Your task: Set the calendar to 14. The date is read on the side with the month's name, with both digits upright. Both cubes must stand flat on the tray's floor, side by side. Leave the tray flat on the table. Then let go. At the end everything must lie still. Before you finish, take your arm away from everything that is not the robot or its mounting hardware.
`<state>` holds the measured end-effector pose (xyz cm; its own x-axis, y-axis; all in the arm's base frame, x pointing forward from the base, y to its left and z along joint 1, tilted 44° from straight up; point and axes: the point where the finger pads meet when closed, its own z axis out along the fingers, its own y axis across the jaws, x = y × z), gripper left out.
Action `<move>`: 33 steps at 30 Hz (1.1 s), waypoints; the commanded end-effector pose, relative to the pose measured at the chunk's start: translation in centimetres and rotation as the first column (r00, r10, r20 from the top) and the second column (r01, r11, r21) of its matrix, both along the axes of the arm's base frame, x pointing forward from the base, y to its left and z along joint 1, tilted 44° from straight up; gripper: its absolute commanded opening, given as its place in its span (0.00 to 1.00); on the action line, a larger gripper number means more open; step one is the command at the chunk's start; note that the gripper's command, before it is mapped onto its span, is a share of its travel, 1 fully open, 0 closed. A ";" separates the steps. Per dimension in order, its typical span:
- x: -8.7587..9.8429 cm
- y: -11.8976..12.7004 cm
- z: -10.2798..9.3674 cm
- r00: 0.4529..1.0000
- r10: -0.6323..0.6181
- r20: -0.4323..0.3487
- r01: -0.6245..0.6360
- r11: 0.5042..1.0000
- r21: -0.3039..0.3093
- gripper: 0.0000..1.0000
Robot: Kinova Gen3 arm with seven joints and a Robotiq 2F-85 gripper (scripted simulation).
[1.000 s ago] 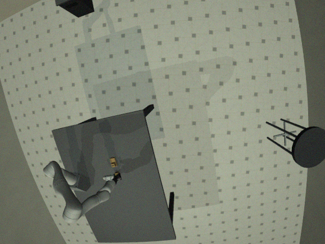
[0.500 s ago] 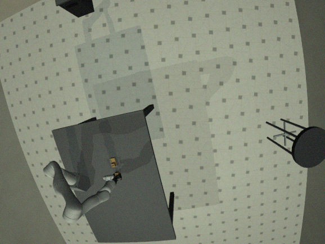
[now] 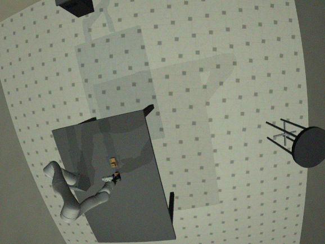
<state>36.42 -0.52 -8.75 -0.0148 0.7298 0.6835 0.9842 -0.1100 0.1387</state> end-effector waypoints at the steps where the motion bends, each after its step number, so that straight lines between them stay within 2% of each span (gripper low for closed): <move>1: 0.2 -0.9 0.7 1.000 -0.004 0.007 0.004 1.000 -0.010 0.48; 12: -0.9 -4.6 4.7 1.000 -0.004 0.007 0.004 1.000 -0.010 0.48; 22: -1.1 -5.3 5.4 1.000 -0.004 0.007 0.004 1.000 -0.010 0.48; 23: -1.1 -5.3 5.4 1.000 -0.004 0.007 0.004 1.000 -0.010 1.00; 33: -1.1 -5.3 5.4 1.000 -0.004 0.007 0.004 1.000 -0.010 1.00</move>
<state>35.33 -5.76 -3.33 -0.0168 0.7357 0.6771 0.9830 -0.1115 0.1456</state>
